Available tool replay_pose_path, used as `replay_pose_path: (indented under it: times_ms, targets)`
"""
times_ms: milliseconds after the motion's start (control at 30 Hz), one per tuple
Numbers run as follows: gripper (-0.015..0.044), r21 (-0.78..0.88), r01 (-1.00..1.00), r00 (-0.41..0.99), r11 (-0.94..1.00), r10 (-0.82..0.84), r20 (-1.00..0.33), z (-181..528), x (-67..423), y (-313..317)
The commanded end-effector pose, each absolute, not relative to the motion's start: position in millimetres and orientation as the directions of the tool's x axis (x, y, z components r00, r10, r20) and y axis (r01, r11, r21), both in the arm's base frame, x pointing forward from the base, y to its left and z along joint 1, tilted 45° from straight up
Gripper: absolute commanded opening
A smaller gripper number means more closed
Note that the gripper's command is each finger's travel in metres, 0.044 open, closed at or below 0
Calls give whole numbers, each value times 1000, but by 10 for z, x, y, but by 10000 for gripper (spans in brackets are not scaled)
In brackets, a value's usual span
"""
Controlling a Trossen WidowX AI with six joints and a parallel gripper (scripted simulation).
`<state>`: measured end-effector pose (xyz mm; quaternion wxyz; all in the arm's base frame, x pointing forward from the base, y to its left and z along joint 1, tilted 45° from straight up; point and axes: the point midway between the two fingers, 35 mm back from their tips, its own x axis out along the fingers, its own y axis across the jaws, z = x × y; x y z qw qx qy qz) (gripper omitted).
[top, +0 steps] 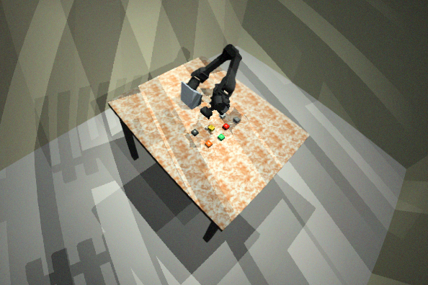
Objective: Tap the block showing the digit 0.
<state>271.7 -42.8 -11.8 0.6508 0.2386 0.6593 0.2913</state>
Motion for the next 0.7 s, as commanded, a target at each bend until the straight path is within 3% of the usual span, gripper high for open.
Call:
replay_pose_path:
  times_ms: [0, 267, 667]
  targets:
    - [400, 692, -78, -44, 718, 691, -722, 60, 2694, -247]
    - [400, 700, -67, -43, 711, 699, -714, 684, 2468, 389]
    - [400, 704, -61, -42, 708, 703, -710, 743, 2435, 450]
